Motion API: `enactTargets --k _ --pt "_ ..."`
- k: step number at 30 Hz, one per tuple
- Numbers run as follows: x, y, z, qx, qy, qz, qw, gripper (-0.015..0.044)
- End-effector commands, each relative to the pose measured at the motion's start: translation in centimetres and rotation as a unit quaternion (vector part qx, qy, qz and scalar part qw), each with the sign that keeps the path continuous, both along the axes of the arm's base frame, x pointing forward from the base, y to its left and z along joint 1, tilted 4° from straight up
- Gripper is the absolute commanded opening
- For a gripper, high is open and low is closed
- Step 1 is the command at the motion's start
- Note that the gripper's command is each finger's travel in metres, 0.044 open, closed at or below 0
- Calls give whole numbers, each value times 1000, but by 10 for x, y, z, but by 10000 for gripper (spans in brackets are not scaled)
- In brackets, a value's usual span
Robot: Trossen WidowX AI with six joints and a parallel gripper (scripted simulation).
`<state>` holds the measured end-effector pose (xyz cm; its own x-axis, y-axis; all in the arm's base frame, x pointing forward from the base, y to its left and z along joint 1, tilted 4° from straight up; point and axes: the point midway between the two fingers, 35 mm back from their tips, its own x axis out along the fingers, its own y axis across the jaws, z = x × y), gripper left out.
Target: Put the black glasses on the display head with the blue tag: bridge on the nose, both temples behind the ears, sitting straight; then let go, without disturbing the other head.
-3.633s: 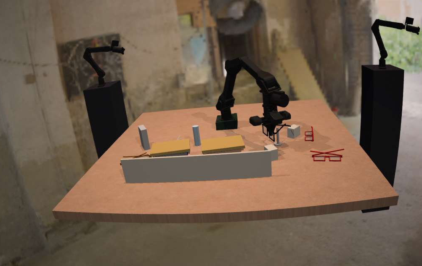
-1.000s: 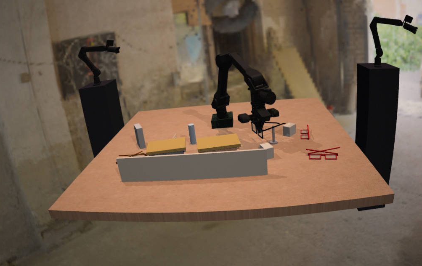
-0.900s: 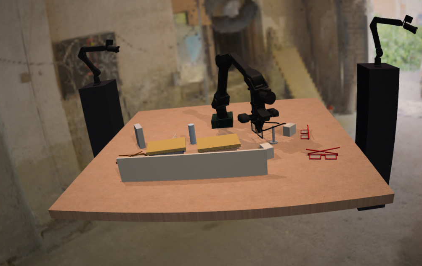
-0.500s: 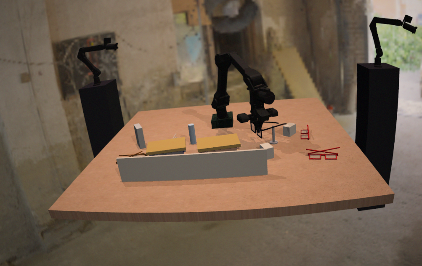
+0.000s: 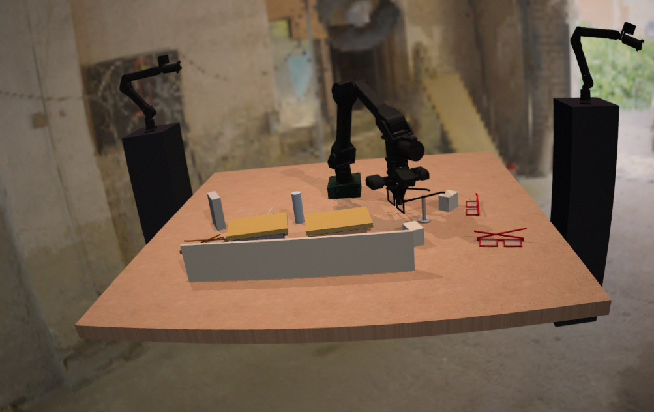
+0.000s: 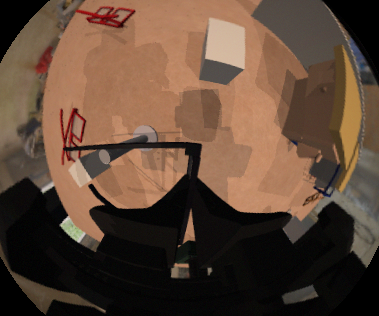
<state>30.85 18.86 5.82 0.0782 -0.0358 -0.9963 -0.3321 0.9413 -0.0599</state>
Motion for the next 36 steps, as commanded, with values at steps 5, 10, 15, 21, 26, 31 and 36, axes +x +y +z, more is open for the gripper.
enactTargets --k 5,10,15,21,26,31,36 --pt "-4 -3 -1 -3 1 3 1000 0" --pt "-6 -4 -1 -3 1 3 1000 0" --pt "-6 -4 -1 -3 1 3 1000 0" --pt "-4 -3 -1 -3 1 3 1000 0" --pt "-4 -3 -1 -3 1 3 1000 0" --pt "-3 -3 0 -3 1 3 1000 0" --pt "0 -2 0 -3 1 3 1000 0"
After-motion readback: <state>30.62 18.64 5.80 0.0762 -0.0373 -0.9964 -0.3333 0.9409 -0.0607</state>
